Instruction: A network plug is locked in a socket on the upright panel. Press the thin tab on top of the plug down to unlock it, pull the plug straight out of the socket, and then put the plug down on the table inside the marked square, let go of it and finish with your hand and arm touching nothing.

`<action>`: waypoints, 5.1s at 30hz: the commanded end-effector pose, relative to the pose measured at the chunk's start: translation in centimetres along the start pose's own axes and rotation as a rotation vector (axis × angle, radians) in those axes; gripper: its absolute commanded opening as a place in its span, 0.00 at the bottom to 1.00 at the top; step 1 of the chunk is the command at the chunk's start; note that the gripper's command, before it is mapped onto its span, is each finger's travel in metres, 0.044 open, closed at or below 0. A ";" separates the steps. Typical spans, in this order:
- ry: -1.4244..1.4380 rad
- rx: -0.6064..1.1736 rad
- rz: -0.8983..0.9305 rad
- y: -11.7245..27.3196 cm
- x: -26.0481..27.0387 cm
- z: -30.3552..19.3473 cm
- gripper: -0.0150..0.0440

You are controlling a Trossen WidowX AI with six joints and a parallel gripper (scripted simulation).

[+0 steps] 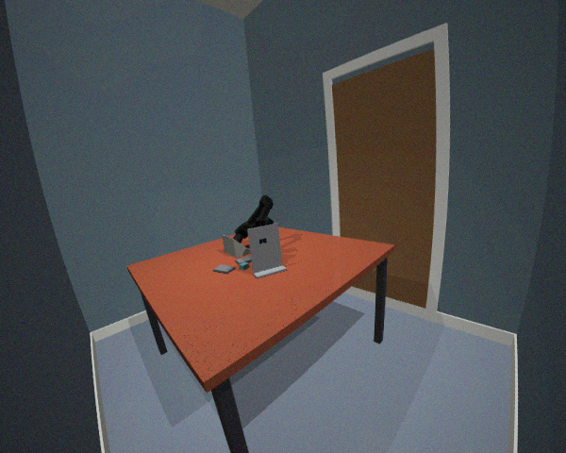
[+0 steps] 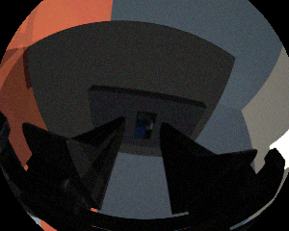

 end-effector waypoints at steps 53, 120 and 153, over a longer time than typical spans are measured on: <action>0.005 0.005 -0.001 1.5 0.0 -0.3 0.25; 0.005 0.006 0.000 4.9 0.0 -0.2 0.25; 0.008 0.000 0.002 6.2 0.0 -0.1 0.25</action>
Point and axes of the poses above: the point midway between the two fingers, 35 mm back from their tips, its own y axis back along the fingers, its own x axis across the jaws, z = x × y, the point moved 10 cm from there along y, back along the fingers, and after that the axes turned 11 degrees about -y, right-handed, at the moved point
